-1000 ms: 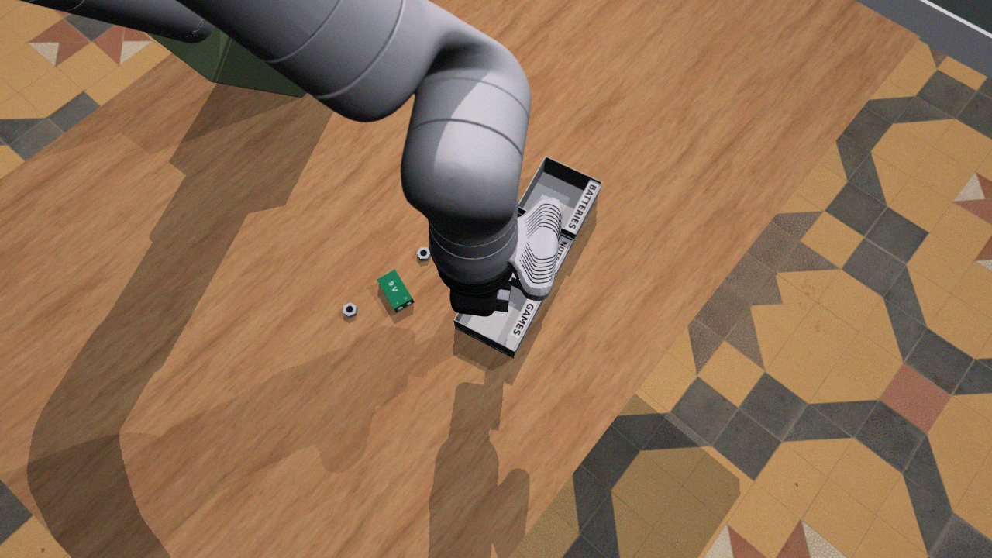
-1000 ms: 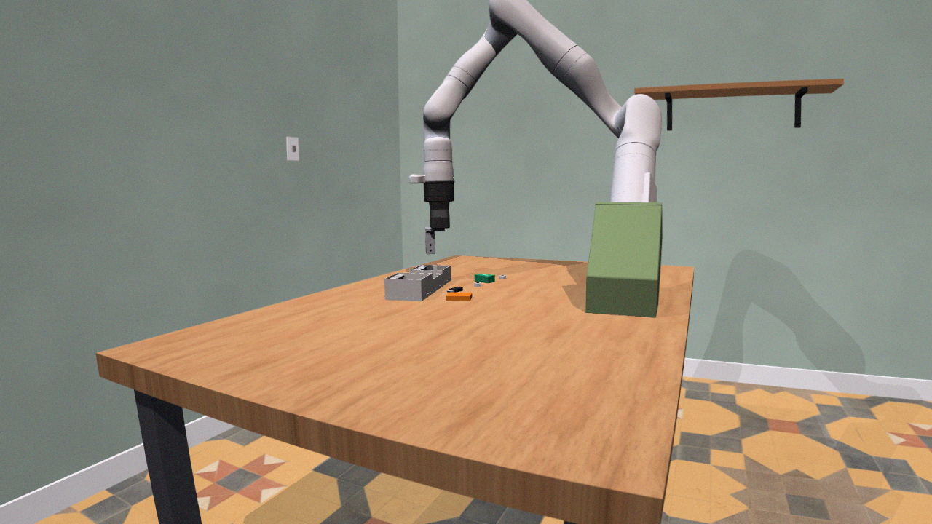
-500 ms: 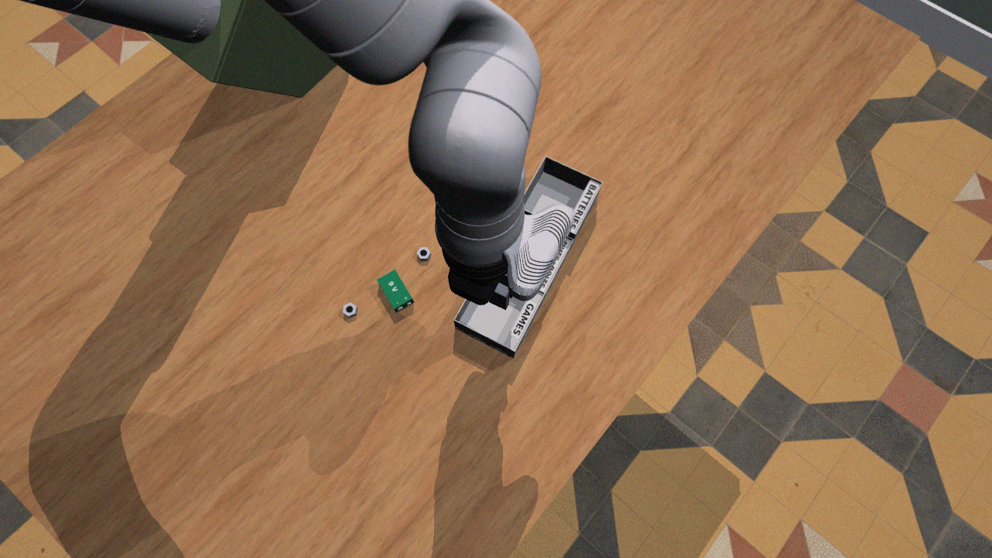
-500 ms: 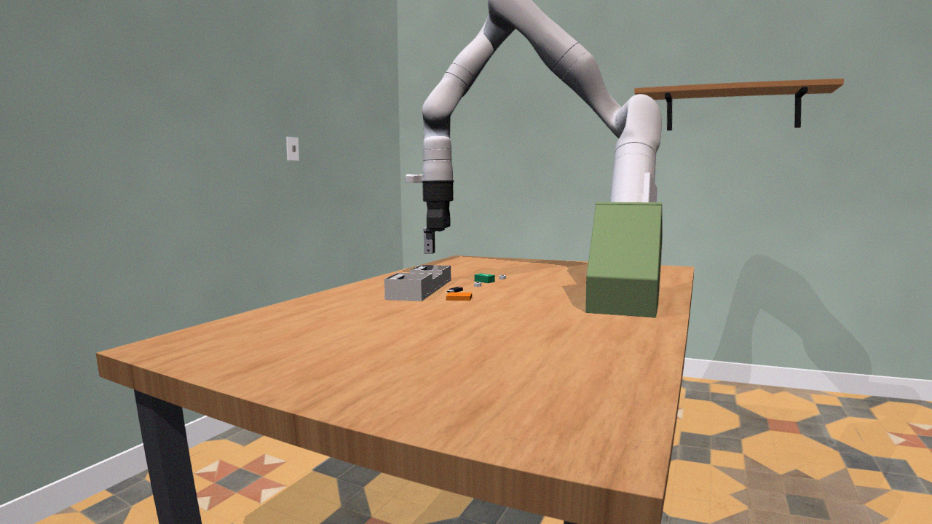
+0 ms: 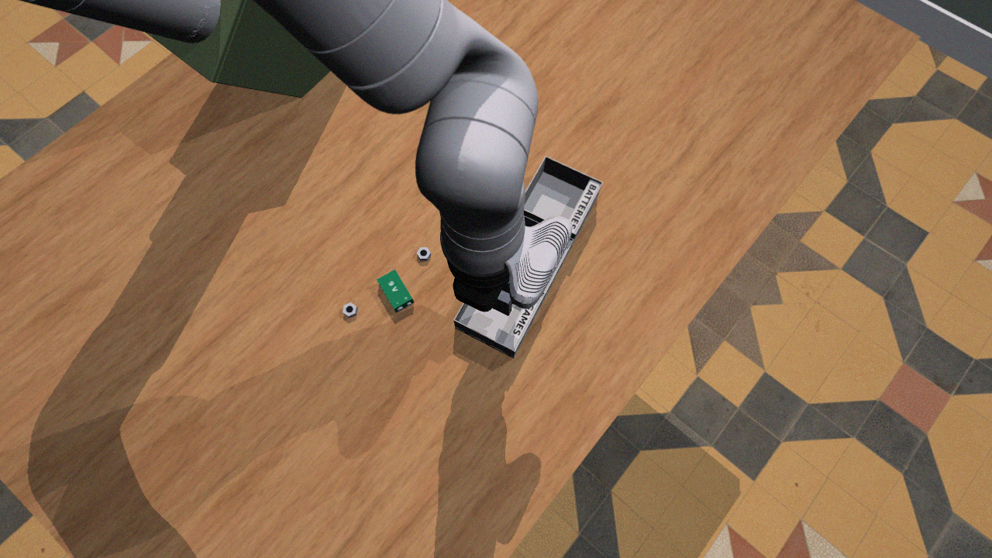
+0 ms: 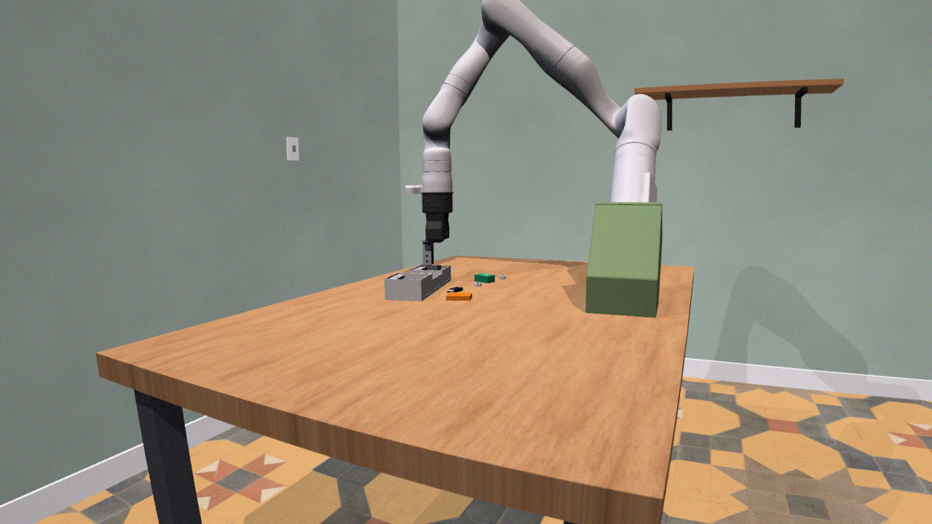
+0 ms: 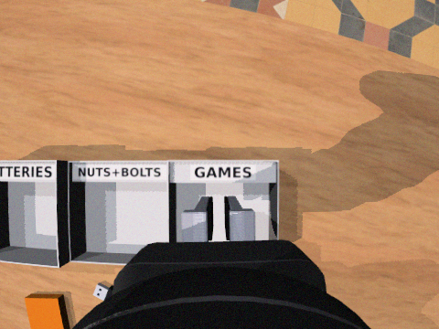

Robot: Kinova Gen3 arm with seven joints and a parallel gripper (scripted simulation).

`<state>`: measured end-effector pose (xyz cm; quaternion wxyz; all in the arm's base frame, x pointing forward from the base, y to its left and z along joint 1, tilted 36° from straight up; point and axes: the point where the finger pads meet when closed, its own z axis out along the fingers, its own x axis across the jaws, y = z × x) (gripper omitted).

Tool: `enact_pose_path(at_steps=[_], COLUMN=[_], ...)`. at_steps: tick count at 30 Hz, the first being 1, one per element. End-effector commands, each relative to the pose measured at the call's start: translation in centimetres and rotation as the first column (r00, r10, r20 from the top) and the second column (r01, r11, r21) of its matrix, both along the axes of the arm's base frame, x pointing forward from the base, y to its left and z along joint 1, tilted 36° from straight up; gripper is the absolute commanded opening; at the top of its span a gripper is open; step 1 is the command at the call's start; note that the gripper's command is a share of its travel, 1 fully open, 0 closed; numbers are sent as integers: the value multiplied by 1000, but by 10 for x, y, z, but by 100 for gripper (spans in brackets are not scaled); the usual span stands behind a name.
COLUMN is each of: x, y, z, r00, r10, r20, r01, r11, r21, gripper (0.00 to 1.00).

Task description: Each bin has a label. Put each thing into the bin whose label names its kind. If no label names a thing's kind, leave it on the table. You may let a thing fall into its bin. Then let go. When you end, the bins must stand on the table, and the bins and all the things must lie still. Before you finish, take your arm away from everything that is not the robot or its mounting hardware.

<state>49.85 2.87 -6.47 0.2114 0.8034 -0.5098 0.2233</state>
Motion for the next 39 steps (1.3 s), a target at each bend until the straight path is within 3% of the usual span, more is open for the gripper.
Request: enact_pose_path(at_steps=[1,11,39], x=[-1,2,2], y=[-8,-19,-19], z=[-8,-23,-23], r00=[1000,1000,1000], r10=[-6,-6,-6], r20=[-6,-5,-5], r01=[6,6,5], r11=[1000,1000,1000], r21=[-7,-7,-7], gripper=[31,31,31])
